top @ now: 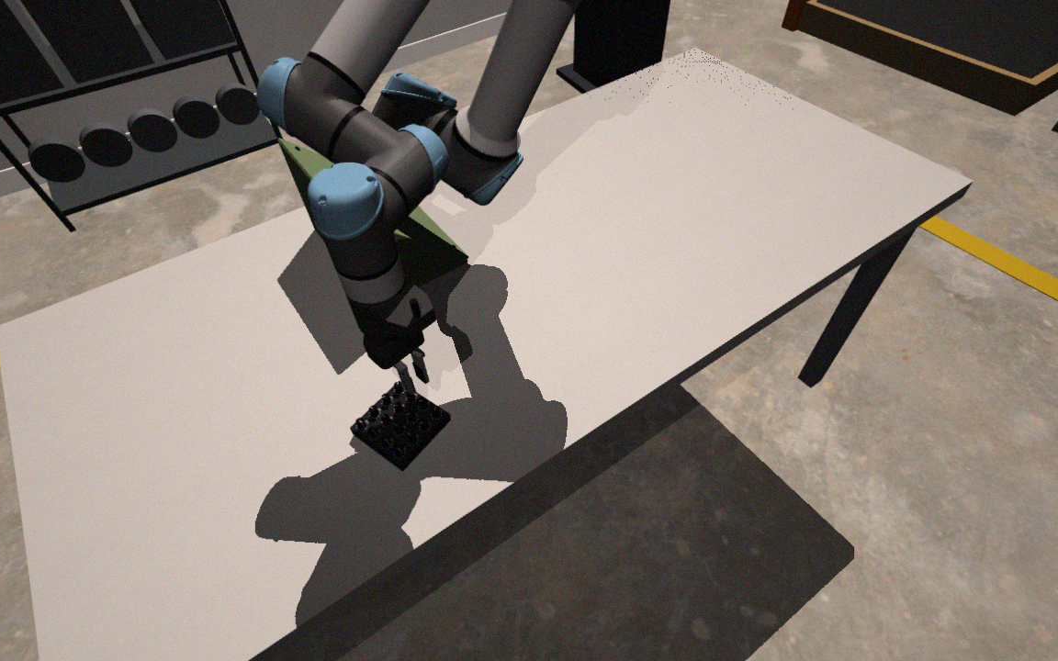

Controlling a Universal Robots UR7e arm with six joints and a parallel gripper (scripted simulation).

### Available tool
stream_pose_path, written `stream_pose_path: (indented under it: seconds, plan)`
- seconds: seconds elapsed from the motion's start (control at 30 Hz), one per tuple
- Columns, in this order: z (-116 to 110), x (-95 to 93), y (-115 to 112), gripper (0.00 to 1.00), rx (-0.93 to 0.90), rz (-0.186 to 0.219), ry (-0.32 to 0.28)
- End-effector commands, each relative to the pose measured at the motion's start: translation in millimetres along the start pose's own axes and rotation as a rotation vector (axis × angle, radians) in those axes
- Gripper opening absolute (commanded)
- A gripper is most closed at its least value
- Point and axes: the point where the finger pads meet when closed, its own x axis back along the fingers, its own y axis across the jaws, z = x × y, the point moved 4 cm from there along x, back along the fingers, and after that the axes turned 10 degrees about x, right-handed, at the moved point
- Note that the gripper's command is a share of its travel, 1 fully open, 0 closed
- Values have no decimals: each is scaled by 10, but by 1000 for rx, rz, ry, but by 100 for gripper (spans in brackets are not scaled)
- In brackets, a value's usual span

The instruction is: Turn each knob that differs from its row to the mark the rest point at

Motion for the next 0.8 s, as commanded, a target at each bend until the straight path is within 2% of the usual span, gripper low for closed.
stream_pose_path:
  seconds: [0.0,0.77]
  plan:
    - [-13,3,-17,46,35,1,1]
    - [-13,2,-19,46,42,1,1]
